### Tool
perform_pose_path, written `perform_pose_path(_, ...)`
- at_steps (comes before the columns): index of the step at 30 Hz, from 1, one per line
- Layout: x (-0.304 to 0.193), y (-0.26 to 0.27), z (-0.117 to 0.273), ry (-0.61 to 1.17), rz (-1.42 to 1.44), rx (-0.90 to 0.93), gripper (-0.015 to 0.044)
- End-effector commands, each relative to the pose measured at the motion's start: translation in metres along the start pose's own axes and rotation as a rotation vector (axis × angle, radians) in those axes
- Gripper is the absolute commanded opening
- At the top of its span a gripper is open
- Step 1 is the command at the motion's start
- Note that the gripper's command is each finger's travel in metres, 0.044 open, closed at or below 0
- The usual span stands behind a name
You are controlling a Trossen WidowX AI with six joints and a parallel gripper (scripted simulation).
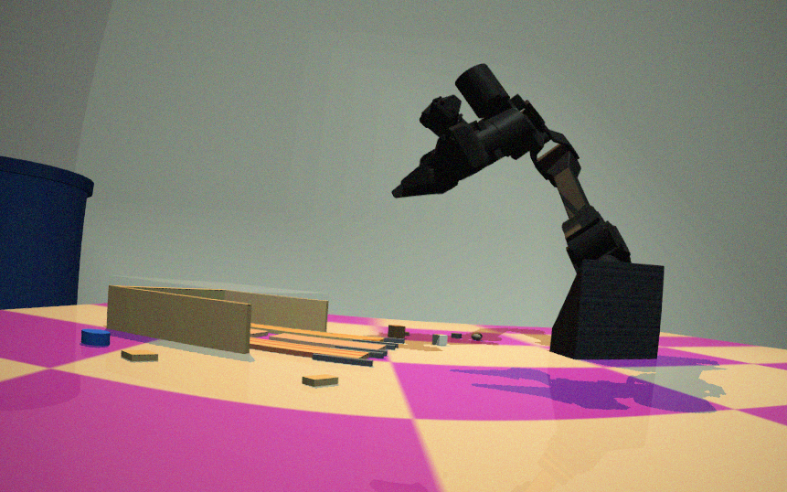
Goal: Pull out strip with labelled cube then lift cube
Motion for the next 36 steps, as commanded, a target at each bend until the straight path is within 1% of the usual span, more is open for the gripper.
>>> perform_pose_path(1, -0.007, 0.000, -0.003, 0.024, -0.030, -0.025, 0.0400)
perform_pose_path(8, -0.007, 0.000, -0.003, 0.024, -0.030, -0.025, 0.0400)
perform_pose_path(11, -0.002, -0.004, -0.015, 0.086, -0.036, -0.009, 0.0321)
perform_pose_path(17, 0.006, -0.026, -0.064, 0.363, -0.084, 0.050, 0.0164)
perform_pose_path(23, -0.006, -0.057, -0.111, 0.675, -0.154, 0.117, 0.0006)
perform_pose_path(27, -0.020, -0.080, -0.137, 0.888, -0.220, 0.131, 0.0000)
perform_pose_path(29, -0.024, -0.082, -0.143, 0.955, -0.243, 0.127, 0.0000)
perform_pose_path(36, -0.027, -0.081, -0.145, 0.963, -0.246, 0.126, 0.0000)
Point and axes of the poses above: the point midway between the two fingers, 35 mm back from their tips, its own z axis back along the fingers, its own y axis across the jaws, x = y × z, the point moved 8 cm from there along z, back along the fingers, and after that the axes turned 15 degrees about z, right-handed, at the moved point
